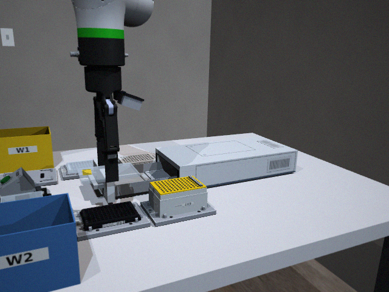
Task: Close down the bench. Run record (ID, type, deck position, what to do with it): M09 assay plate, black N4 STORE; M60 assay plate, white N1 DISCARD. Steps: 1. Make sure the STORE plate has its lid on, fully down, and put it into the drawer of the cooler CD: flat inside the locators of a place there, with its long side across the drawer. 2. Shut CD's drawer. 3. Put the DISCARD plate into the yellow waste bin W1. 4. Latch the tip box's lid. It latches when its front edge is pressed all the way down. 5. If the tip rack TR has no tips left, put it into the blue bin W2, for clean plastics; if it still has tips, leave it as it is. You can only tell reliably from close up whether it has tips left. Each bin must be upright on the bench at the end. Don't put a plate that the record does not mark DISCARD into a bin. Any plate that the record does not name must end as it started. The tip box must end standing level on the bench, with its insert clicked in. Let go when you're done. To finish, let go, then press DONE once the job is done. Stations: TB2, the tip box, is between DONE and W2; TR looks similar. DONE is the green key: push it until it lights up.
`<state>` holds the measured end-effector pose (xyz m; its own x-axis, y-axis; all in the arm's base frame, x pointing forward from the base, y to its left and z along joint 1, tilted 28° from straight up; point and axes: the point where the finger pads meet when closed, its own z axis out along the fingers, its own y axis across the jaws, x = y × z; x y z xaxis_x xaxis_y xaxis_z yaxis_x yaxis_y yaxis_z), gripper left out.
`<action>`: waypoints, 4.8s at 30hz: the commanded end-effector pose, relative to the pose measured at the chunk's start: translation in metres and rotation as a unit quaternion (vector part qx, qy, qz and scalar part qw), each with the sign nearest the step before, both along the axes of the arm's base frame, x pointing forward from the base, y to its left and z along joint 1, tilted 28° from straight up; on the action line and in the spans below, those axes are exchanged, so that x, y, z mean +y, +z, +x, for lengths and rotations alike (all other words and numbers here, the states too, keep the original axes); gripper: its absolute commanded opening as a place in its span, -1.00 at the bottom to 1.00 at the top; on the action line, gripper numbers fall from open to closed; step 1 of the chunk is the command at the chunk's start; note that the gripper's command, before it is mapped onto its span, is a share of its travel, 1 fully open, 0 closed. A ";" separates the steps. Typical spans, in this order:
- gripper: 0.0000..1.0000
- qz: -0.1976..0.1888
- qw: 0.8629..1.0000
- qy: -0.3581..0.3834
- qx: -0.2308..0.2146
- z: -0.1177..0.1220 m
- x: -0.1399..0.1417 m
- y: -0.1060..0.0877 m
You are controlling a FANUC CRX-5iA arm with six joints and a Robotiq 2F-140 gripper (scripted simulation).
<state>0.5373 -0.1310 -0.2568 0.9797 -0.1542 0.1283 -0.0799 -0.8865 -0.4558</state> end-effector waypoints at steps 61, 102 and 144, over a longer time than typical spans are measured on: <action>-0.80 0.000 1.000 0.000 -0.001 0.014 0.032 -0.065; -0.80 0.000 1.000 0.000 -0.001 0.016 0.037 -0.075; -0.80 0.000 1.000 0.000 -0.001 0.017 0.040 -0.080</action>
<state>0.5540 -0.0908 -0.3372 0.9797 -0.1542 0.1284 -0.0798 -0.8865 -0.4559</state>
